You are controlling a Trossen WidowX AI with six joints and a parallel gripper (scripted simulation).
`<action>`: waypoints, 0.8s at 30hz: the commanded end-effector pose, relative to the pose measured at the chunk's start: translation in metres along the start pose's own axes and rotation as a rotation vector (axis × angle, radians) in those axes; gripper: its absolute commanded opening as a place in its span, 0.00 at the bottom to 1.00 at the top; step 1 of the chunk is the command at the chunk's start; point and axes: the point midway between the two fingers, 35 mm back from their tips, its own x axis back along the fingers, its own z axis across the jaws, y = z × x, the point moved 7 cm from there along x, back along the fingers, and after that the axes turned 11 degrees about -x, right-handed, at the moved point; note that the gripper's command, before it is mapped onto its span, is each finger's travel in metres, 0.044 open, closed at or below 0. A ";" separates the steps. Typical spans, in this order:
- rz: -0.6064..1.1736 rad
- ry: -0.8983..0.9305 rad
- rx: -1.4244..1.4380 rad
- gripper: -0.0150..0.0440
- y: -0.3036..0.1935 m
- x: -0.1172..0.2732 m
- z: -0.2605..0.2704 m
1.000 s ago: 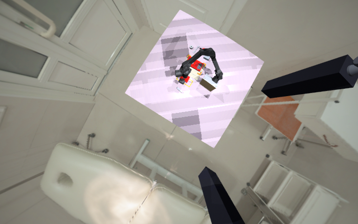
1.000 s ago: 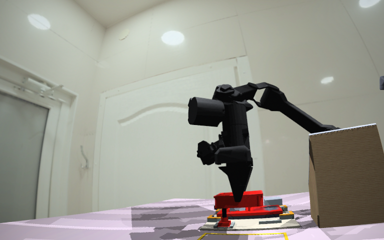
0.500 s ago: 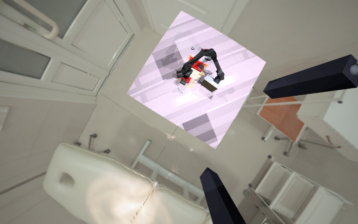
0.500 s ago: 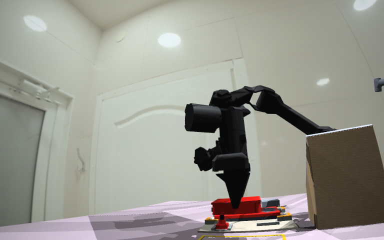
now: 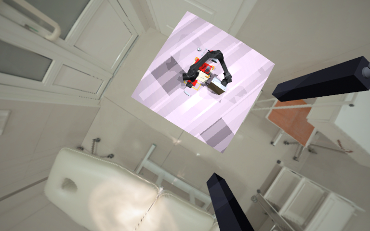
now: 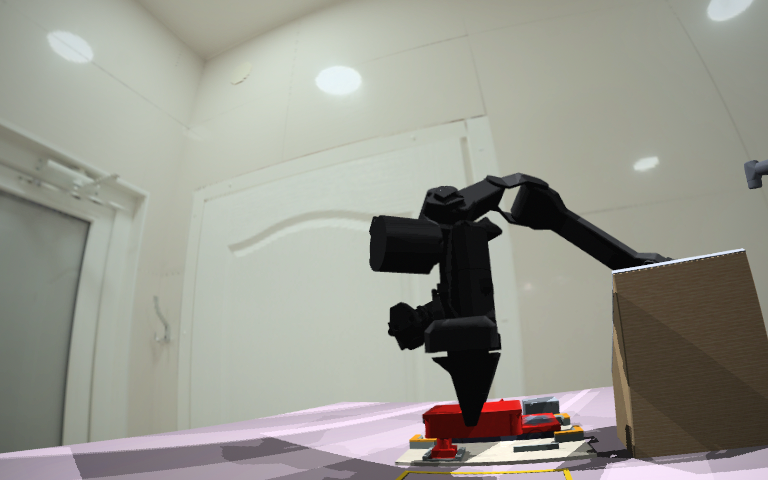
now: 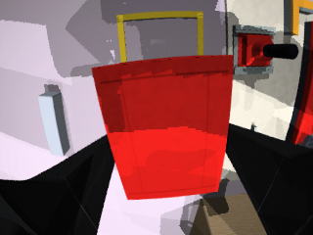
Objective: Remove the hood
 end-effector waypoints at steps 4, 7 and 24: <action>-0.002 -0.003 0.003 0.25 0.000 -0.005 0.000; -0.002 -0.003 0.003 0.25 0.000 -0.007 0.000; -0.002 -0.004 0.003 0.25 0.000 -0.017 -0.001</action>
